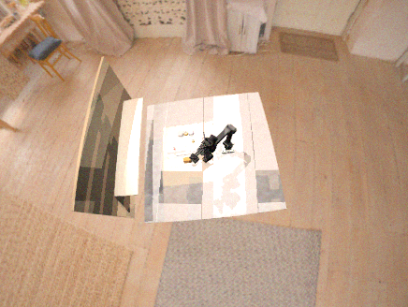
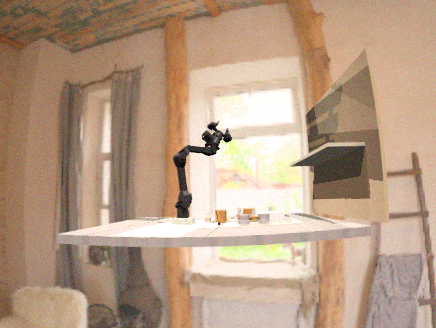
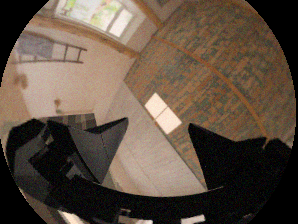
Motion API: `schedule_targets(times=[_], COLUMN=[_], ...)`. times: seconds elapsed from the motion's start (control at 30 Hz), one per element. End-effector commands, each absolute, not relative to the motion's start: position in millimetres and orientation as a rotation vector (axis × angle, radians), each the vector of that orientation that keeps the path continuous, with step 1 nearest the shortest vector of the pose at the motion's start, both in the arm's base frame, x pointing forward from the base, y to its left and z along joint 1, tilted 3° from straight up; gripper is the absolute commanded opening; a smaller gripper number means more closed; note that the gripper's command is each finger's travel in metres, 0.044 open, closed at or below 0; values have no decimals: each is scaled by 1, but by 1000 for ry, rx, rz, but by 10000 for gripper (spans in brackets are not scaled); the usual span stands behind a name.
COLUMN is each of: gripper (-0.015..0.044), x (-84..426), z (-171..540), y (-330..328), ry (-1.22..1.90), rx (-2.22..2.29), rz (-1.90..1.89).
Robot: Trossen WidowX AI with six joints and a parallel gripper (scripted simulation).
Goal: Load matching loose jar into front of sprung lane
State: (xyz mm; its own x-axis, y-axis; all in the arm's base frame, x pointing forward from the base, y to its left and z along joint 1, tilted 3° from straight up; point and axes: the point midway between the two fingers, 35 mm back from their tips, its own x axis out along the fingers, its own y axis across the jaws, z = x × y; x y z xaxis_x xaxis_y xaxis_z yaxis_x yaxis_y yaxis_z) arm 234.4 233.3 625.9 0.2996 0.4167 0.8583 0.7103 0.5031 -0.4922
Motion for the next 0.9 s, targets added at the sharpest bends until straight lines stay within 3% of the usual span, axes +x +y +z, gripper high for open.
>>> schedule_targets(times=[0.0, 0.5, 0.87], gripper=[426, 440, 440], x=[236, 373, 369], z=[625, 449, 286], y=[233, 185, 92], ry=[-1316, -473, 320], rx=[-1108, -1125, -816], rz=[-250, 341, 456])
